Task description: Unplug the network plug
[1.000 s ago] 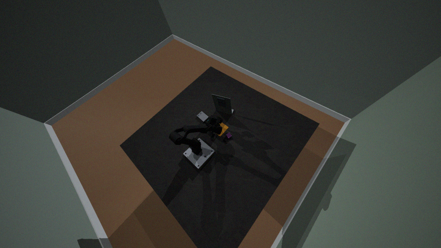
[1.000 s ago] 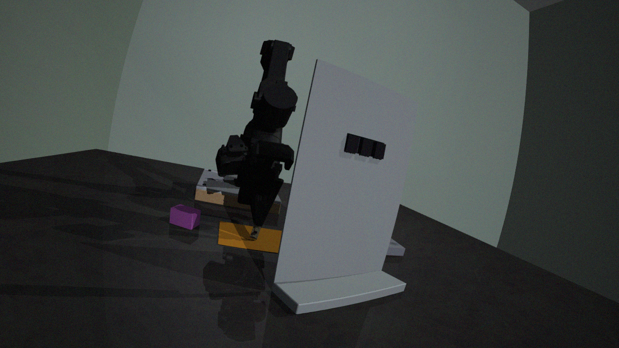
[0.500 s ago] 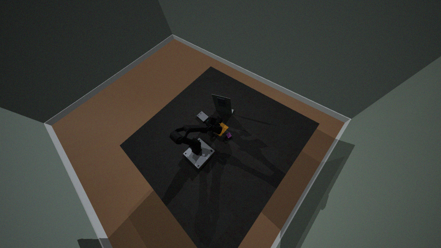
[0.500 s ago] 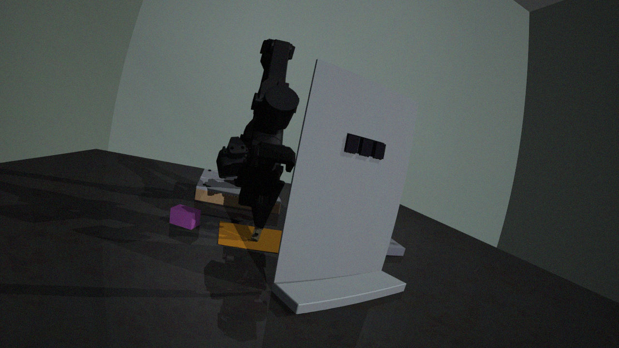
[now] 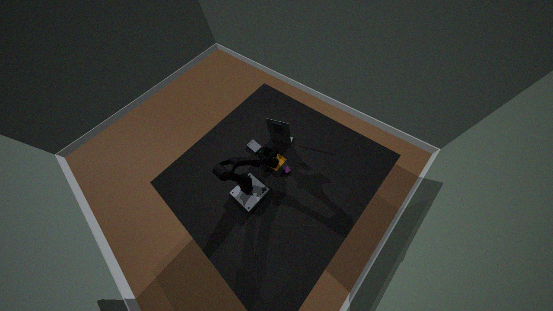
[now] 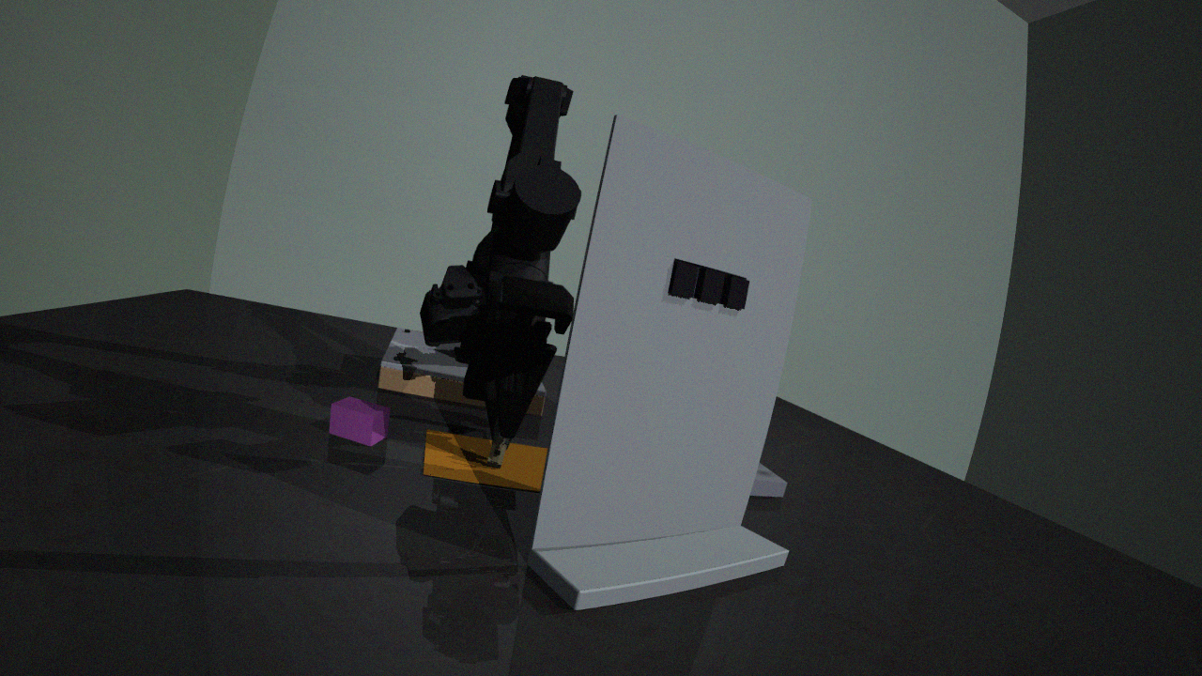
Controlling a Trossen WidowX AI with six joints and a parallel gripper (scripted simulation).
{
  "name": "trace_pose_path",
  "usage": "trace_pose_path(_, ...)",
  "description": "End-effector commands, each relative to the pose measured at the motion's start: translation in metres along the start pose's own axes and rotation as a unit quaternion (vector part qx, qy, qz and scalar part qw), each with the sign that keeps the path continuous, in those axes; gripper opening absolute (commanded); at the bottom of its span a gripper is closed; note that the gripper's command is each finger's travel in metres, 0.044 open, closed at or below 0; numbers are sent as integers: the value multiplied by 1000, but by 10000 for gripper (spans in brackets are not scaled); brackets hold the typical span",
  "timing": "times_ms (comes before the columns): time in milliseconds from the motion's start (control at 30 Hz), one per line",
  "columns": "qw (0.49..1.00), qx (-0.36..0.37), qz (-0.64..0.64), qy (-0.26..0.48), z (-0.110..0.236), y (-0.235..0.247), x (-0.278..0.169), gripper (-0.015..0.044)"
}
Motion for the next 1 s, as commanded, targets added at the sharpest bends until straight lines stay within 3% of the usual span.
trace_pose_path(0, 1000, 0, 0, 0, 2, 0, 0, 156)
trace_pose_path(967, 1000, -2, -1, -2, 24, 0, 2, 156)
Point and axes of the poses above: the point midway between the two fingers, 35 mm back from their tips, its own z axis back along the fingers, its own y axis across the jaws, x = y × z, the point moved 9 cm from there along z, back along the fingers, and after that the axes turned 4 degrees about z, right-handed, at the moved point
